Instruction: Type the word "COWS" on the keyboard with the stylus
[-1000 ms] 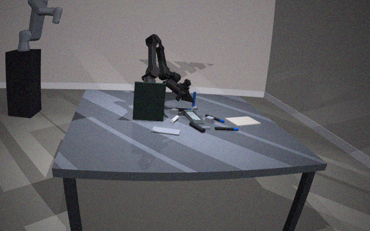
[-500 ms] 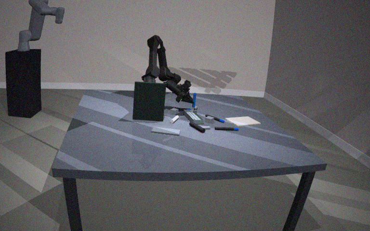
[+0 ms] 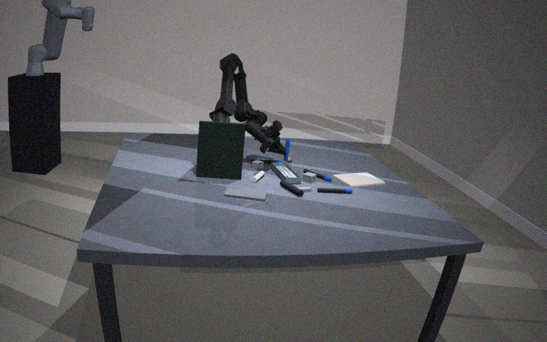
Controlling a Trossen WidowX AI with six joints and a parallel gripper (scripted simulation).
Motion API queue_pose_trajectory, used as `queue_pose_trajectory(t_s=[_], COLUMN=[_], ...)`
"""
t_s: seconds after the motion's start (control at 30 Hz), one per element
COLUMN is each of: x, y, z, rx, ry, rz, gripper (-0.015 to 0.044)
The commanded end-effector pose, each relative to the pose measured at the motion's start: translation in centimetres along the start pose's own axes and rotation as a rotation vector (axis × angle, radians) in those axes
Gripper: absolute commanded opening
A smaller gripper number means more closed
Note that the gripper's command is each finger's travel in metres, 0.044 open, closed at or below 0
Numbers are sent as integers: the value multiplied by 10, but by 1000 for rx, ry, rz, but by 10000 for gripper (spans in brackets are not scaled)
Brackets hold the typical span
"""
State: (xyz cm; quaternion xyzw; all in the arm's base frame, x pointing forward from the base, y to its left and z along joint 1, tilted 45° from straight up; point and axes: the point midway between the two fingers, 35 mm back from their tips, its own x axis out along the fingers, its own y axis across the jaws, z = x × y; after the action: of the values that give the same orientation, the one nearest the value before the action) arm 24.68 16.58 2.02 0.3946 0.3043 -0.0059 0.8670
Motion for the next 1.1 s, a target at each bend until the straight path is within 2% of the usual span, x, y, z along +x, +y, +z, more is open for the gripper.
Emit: queue_pose_trajectory(t_s=[0.0, 0.67, 1.07], x=[1, 2, -8], y=[-1, -1, 0], z=[-2, -4, 16], rx=[0, 0, 0], ry=[-1, -1, -1], rz=[-5, -5, -5], gripper=[81, 81, 81])
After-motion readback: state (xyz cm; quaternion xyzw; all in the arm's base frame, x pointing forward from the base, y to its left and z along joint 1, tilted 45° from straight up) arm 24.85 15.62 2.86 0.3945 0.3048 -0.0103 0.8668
